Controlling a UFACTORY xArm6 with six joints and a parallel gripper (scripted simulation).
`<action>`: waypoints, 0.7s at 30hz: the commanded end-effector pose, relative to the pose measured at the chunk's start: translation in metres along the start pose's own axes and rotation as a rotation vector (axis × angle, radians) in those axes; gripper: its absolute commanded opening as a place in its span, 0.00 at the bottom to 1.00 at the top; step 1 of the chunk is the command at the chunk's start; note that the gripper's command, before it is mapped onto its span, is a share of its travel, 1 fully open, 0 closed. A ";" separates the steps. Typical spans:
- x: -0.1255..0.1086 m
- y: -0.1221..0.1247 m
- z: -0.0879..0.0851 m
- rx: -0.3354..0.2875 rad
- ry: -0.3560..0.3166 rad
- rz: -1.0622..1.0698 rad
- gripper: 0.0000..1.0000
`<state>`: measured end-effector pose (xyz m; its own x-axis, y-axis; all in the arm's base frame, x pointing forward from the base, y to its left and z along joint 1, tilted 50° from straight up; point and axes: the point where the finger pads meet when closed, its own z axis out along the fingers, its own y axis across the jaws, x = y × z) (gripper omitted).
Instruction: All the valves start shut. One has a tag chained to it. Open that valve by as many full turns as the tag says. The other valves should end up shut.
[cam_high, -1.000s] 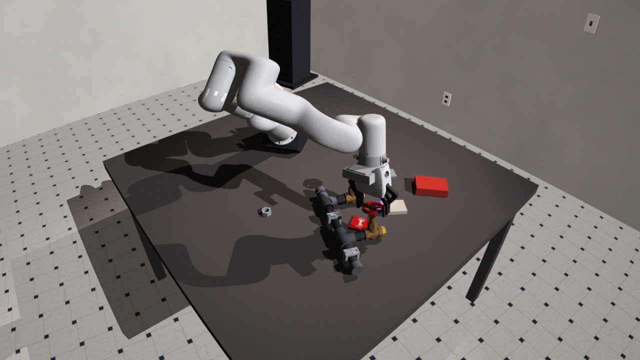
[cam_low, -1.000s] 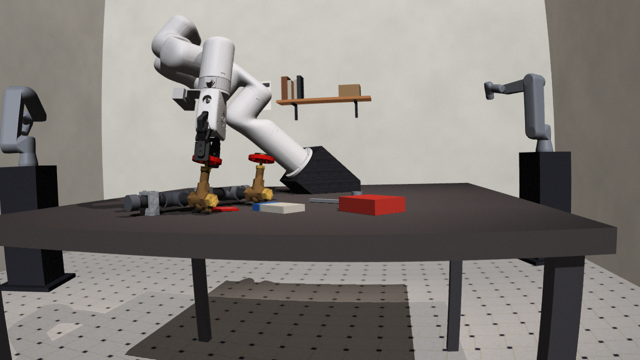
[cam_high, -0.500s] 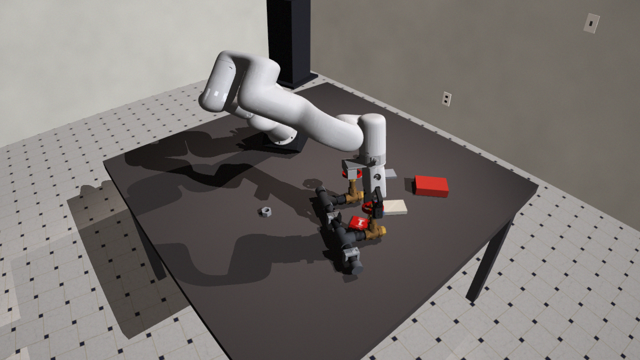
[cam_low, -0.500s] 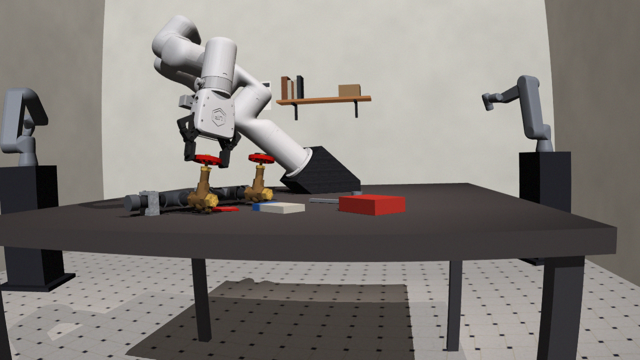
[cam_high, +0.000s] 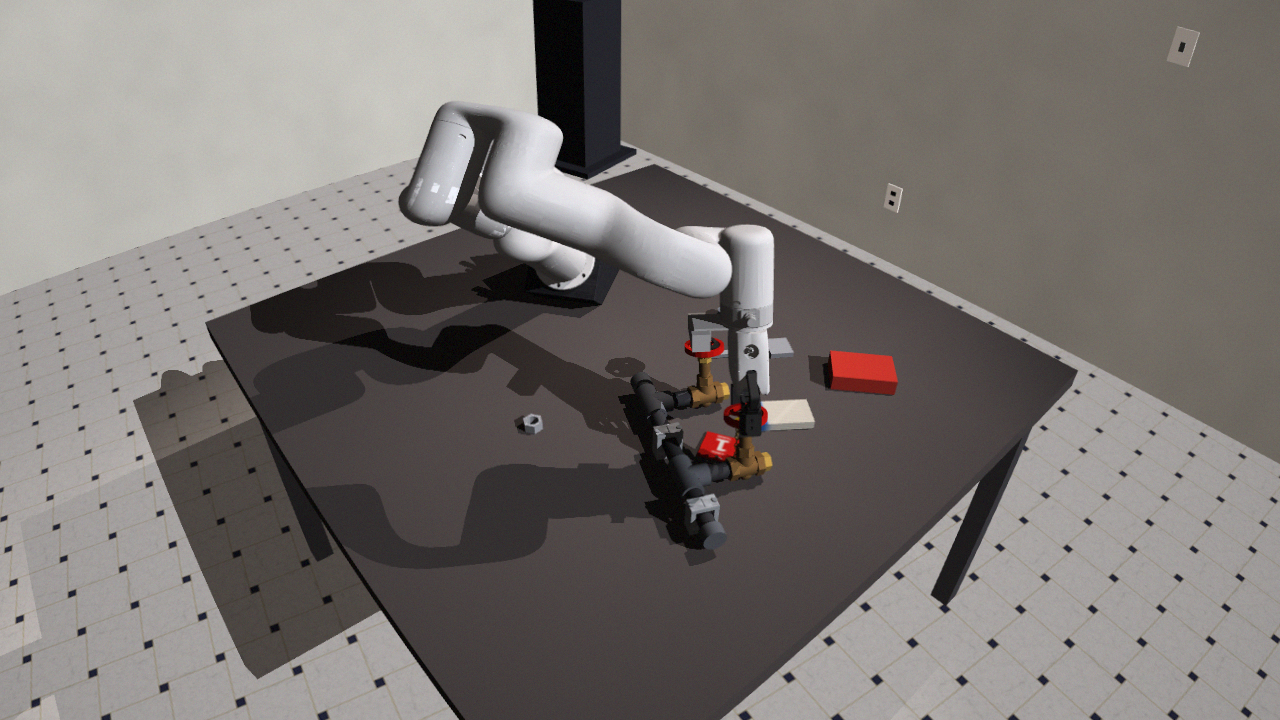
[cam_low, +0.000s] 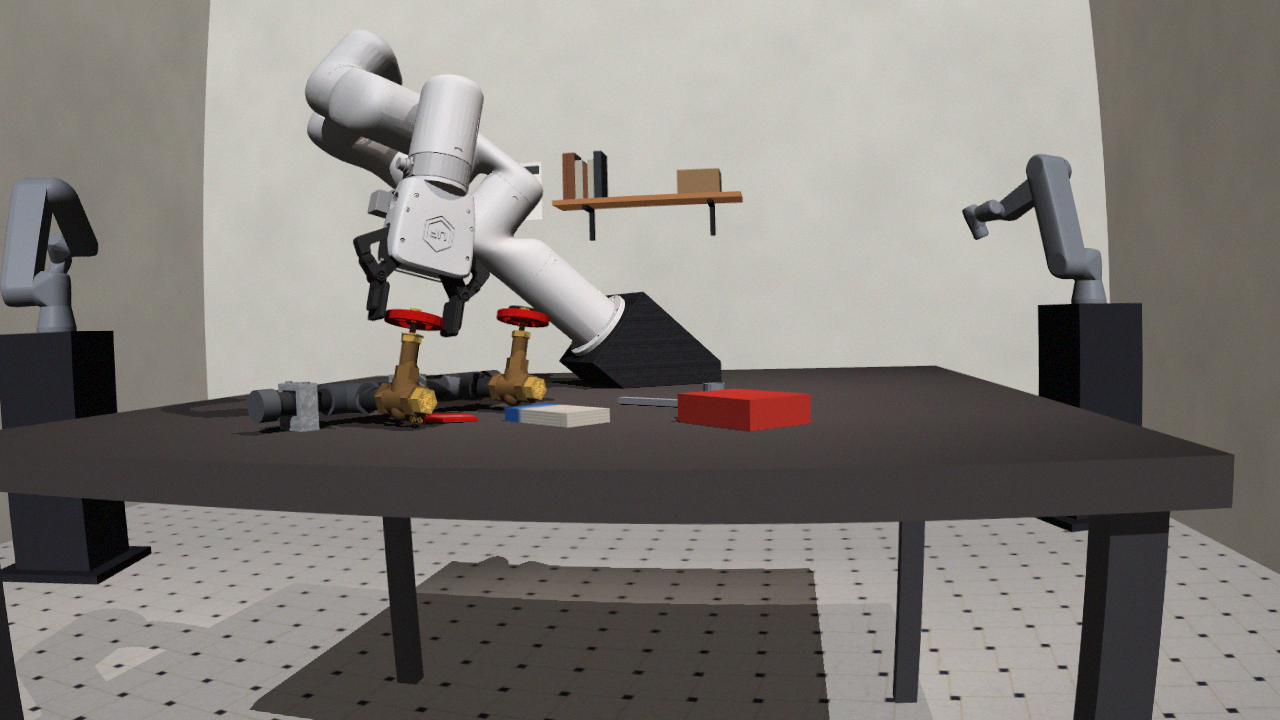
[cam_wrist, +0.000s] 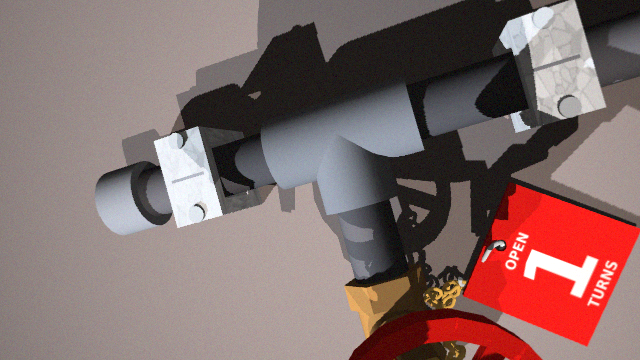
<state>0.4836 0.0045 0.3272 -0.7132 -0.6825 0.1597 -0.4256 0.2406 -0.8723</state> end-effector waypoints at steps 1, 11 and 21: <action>-0.001 -0.001 -0.004 0.002 -0.003 0.002 1.00; -0.001 -0.002 -0.017 0.004 -0.003 0.003 1.00; -0.001 -0.002 -0.036 0.004 -0.003 0.003 1.00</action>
<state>0.4672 0.0270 0.3431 -0.7129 -0.6833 0.1579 -0.4229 0.2393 -0.8740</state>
